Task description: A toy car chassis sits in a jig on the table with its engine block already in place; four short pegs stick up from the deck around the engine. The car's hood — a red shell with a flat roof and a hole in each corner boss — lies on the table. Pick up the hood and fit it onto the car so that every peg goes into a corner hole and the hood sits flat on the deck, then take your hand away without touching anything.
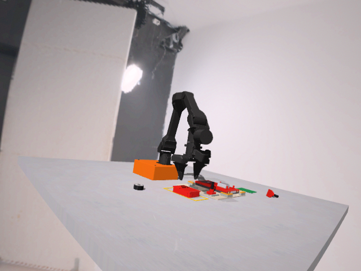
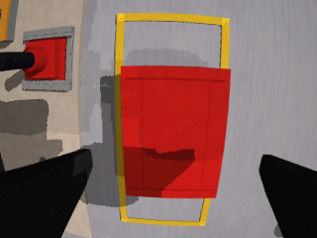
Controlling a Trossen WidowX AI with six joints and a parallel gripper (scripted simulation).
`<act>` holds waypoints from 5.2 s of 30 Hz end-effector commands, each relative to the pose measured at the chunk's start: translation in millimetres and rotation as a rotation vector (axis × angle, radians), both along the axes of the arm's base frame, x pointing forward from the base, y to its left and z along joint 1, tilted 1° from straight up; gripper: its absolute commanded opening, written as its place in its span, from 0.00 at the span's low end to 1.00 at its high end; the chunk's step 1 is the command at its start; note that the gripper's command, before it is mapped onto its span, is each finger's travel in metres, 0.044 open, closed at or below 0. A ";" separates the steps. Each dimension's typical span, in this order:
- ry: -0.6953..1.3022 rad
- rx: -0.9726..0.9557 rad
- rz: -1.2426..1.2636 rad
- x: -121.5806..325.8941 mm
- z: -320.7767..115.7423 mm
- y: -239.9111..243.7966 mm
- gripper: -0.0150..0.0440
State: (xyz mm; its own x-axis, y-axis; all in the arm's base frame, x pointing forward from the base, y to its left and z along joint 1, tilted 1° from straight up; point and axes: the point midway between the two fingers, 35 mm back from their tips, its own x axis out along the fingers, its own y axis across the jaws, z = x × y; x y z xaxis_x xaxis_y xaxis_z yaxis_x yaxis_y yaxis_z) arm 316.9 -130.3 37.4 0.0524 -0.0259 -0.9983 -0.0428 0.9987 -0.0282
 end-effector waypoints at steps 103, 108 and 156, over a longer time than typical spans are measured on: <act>0.006 0.002 0.002 -0.9 -14.3 1.2 0.25; 0.006 0.002 0.002 -1.8 9.4 1.8 0.25; 0.008 0.016 -0.025 31.4 43.4 175.2 0.25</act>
